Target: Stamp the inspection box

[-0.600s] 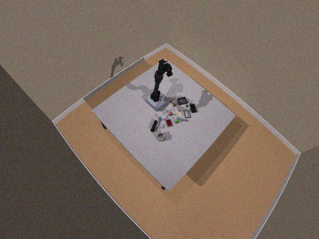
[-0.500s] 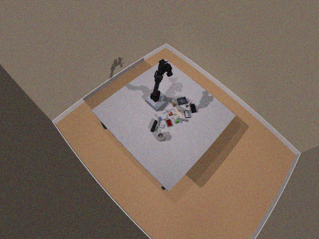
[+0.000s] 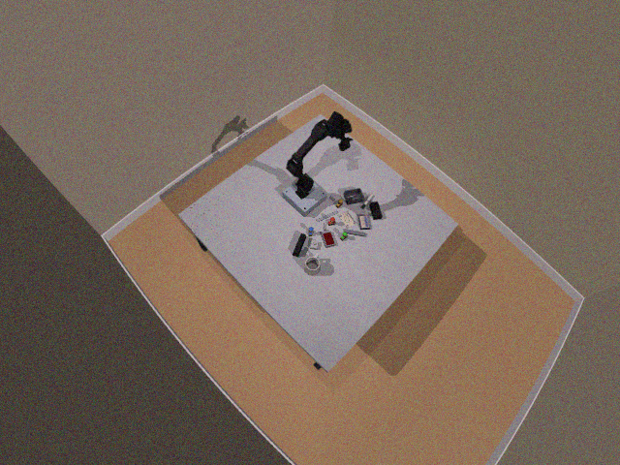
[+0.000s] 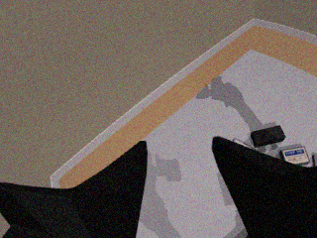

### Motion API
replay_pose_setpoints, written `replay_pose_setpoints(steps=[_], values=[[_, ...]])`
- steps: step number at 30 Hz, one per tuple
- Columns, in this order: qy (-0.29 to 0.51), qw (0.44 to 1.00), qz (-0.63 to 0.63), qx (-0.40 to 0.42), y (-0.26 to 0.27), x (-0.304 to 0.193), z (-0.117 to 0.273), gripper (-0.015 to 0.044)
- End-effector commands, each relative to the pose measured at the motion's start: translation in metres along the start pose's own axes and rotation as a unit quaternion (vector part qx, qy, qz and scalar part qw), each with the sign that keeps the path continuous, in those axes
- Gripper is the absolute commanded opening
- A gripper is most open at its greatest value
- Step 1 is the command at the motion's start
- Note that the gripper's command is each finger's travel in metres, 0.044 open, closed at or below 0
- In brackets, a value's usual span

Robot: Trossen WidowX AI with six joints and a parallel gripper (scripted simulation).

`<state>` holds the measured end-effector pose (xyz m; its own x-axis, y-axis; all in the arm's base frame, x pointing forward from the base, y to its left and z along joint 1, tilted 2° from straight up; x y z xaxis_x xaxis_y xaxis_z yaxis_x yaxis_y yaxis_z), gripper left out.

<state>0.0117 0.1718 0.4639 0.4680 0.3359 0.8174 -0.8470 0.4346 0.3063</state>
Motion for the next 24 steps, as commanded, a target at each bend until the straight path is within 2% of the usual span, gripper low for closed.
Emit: replay_pose_setpoints(steps=[1, 7, 12, 24], values=[[0.039, 0.994, -0.007, -0.099, -0.027, 0.006, -0.053, 0.0218], [0.098, 0.974, -0.021, -0.201, -0.088, 0.013, -0.111, 0.0218], [0.153, 0.950, -0.052, -0.266, -0.155, 0.012, -0.144, 0.0218], [0.267, 0.885, -0.177, -0.339, -0.323, -0.029, -0.157, 0.0218]])
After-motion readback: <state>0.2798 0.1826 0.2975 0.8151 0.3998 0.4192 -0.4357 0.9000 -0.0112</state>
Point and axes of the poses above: the point midway between the two fingers, 35 mm back from their tips, its own z axis back along the fingers, its own y axis across the jaws, x = y × z, the point moved 8 cm from there along z, back along the fingers, and after that the axes turned 1 degree about -z, right-handed, at the moved point
